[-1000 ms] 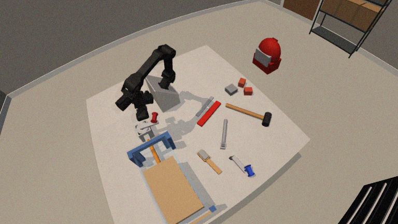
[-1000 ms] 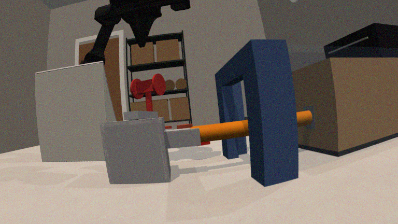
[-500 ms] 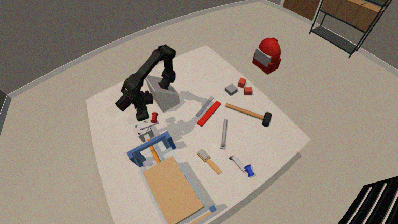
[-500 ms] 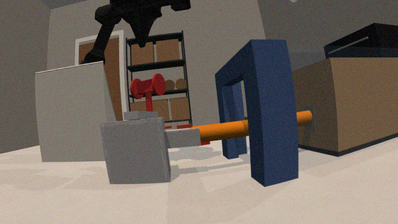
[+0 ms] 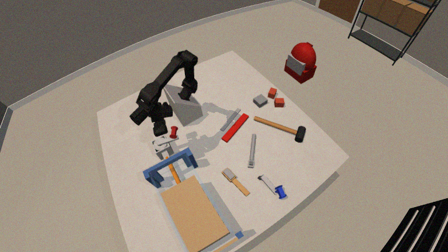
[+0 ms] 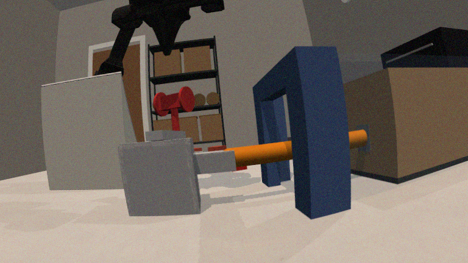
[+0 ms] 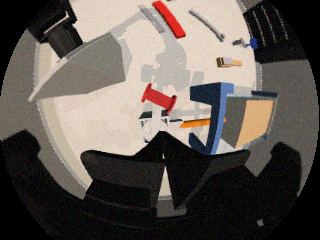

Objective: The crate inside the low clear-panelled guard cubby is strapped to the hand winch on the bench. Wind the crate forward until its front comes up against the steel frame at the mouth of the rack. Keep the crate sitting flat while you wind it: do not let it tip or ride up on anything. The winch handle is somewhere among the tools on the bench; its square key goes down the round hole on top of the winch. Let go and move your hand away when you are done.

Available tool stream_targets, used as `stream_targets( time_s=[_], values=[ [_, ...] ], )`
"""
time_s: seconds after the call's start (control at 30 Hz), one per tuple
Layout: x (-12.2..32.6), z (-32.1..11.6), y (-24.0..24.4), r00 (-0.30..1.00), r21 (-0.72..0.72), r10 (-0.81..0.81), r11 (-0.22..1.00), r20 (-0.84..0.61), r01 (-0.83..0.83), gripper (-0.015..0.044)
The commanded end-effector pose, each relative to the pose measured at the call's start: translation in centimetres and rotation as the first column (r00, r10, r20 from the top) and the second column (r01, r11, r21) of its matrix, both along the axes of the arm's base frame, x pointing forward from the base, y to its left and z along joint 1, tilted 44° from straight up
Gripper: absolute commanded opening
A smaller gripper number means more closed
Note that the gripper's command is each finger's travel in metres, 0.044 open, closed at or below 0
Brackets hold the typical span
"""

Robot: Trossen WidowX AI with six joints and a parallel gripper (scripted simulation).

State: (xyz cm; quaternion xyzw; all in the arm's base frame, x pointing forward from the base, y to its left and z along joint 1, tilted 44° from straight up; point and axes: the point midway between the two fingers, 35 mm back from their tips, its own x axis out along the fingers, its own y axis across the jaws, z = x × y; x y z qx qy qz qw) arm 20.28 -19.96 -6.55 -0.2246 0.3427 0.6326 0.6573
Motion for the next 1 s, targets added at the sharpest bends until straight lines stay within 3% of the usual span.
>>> stream_targets(
  time_s=[0.0, 0.2, 0.27, 0.43, 0.6, 0.77, 0.87, 0.97],
  values=[
    [-0.1, 0.0, 0.0, 1.000, 0.000, 0.004, 1.000, -0.002, -0.004, 0.0000],
    [-0.1, 0.0, 0.0, 1.000, 0.000, 0.004, 1.000, -0.002, -0.004, 0.0000],
    [0.0, 0.0, 0.1, 0.998, -0.010, -0.050, 0.999, -0.031, 0.049, 0.0053],
    [0.2, 0.1, 0.8, 0.879, -0.106, -0.417, 0.909, -0.231, 0.403, 0.0184],
    [0.3, 0.4, 1.7, 0.581, -0.229, -0.720, 0.681, -0.380, 0.695, 0.0315],
    [0.3, 0.7, 2.6, 0.170, -0.356, -0.863, 0.366, -0.476, 0.860, 0.0440],
    [0.2, 0.9, 3.2, -0.089, -0.430, -0.854, 0.166, -0.513, 0.887, 0.0440],
    [0.2, 1.0, 3.6, -0.236, -0.468, -0.816, 0.048, -0.528, 0.882, 0.0440]
  ],
)
